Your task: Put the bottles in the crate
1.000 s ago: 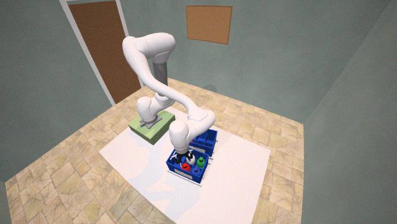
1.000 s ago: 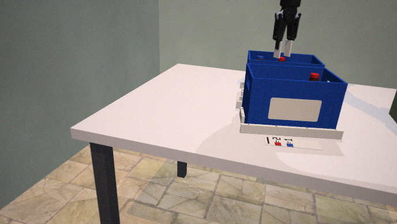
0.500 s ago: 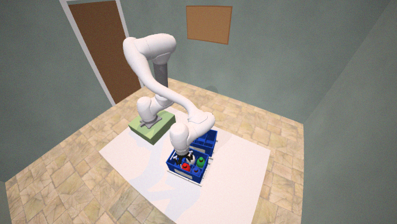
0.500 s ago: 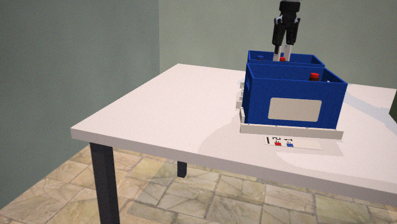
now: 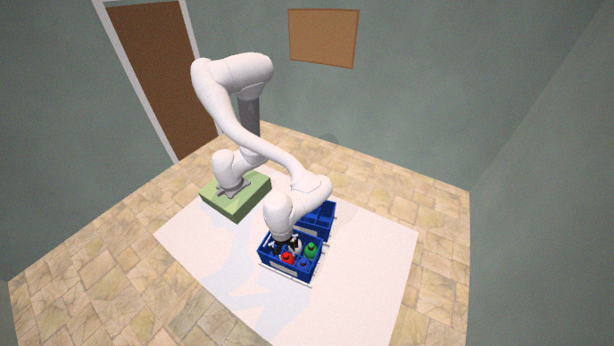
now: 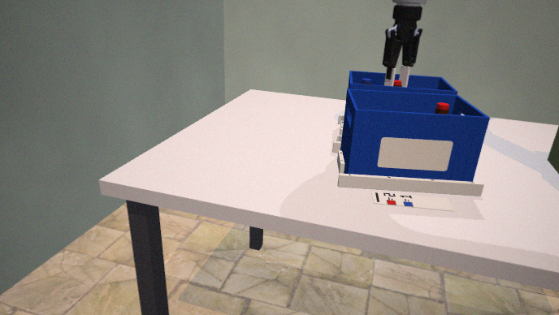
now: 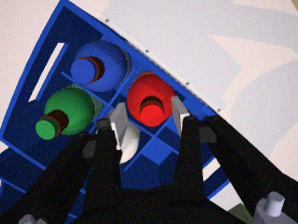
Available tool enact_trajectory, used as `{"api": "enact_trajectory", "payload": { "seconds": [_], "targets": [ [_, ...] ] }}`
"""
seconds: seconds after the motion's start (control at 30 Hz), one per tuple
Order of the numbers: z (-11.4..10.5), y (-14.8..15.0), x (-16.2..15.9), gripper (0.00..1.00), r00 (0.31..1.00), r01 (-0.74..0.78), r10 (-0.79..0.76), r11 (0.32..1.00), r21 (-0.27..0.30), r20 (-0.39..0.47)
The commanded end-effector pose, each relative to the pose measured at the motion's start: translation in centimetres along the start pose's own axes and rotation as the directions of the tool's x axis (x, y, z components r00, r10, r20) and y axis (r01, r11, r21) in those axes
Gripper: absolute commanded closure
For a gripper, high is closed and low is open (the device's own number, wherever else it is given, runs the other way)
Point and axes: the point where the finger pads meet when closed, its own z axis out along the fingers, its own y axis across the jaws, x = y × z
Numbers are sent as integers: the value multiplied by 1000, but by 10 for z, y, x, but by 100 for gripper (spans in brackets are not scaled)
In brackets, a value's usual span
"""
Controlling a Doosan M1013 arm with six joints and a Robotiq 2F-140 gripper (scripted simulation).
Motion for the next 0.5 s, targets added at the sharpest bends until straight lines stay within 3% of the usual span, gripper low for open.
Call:
{"api": "enact_trajectory", "payload": {
  "seconds": [0.0, 0.1, 0.13, 0.47],
  "targets": [
    [0, 0, 0, 62, 1000, 0, 0, 1000, 0, 0],
    [0, 0, 0, 62, 1000, 0, 0, 1000, 0, 0],
    [-2, 0, 0, 100, 1000, 0, 0, 1000, 0, 0],
    [-2, 0, 0, 100, 1000, 0, 0, 1000, 0, 0]
  ]
}}
